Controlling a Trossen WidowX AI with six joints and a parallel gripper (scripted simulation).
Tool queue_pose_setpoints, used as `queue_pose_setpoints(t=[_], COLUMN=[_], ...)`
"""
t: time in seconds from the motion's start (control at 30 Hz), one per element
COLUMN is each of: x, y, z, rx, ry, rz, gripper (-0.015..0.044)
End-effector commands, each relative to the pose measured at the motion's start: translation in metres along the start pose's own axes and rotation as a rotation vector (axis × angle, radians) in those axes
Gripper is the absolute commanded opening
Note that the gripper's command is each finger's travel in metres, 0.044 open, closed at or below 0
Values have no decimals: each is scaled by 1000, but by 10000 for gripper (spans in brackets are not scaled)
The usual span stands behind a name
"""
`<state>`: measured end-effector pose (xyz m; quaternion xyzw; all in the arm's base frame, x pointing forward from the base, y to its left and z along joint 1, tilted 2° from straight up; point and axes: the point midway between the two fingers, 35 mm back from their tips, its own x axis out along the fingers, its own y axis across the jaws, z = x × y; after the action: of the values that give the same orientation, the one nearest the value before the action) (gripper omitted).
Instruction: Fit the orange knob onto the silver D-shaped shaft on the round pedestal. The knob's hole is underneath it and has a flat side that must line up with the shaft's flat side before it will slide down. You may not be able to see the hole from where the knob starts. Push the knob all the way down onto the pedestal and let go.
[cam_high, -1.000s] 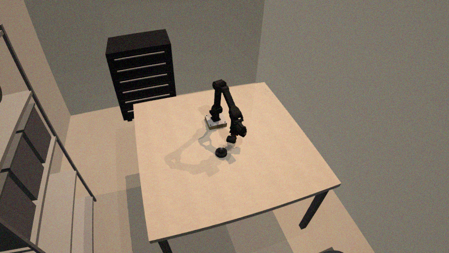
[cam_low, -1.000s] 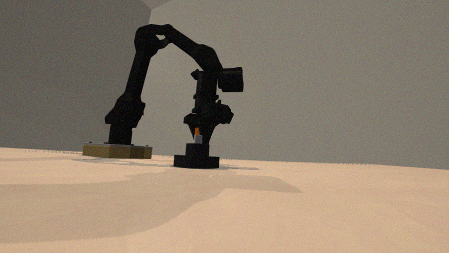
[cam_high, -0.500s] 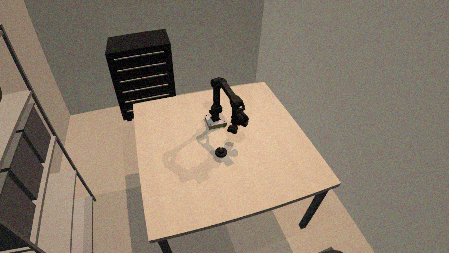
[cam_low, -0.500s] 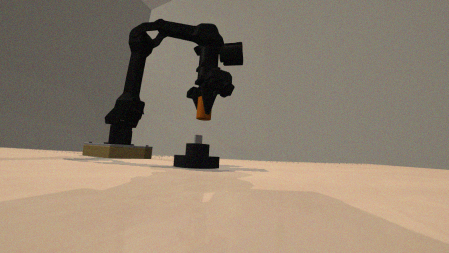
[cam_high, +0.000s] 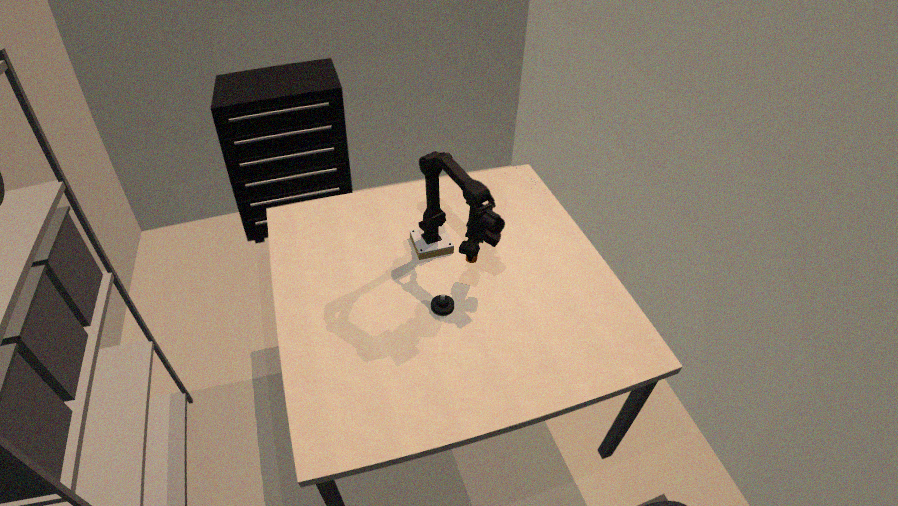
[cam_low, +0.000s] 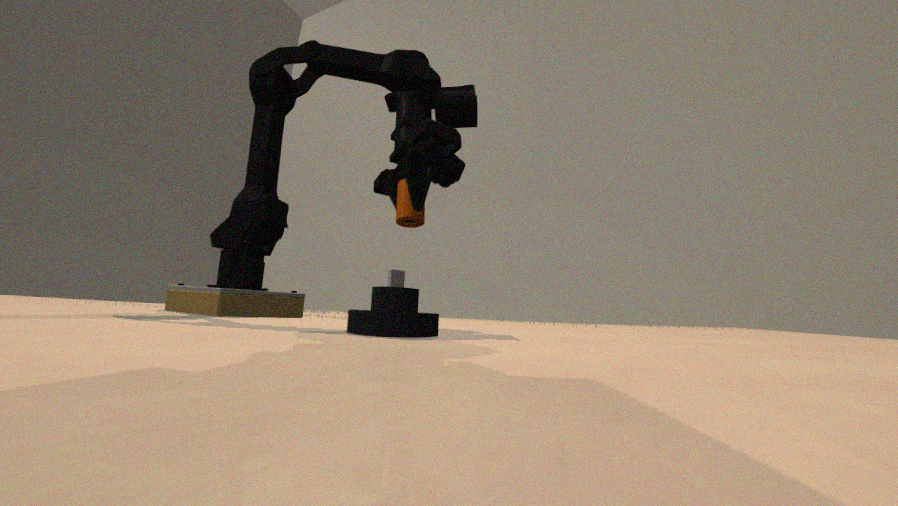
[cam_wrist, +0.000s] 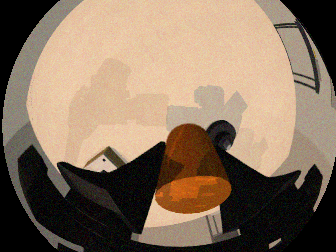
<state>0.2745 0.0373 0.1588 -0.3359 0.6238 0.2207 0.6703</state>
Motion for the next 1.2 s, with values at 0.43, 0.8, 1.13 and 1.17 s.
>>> queue_pose_setpoints(t=[0.43, 0.8, 1.13, 1.17], x=[-40, -65, -75, -75], y=[15, 24, 29, 29], z=[11, 19, 20, 20], rx=[9, 11, 10, 10], ry=[-10, -10, -7, -7], rz=[-365, -601, -706, -706], gripper=[0, 0, 0, 0])
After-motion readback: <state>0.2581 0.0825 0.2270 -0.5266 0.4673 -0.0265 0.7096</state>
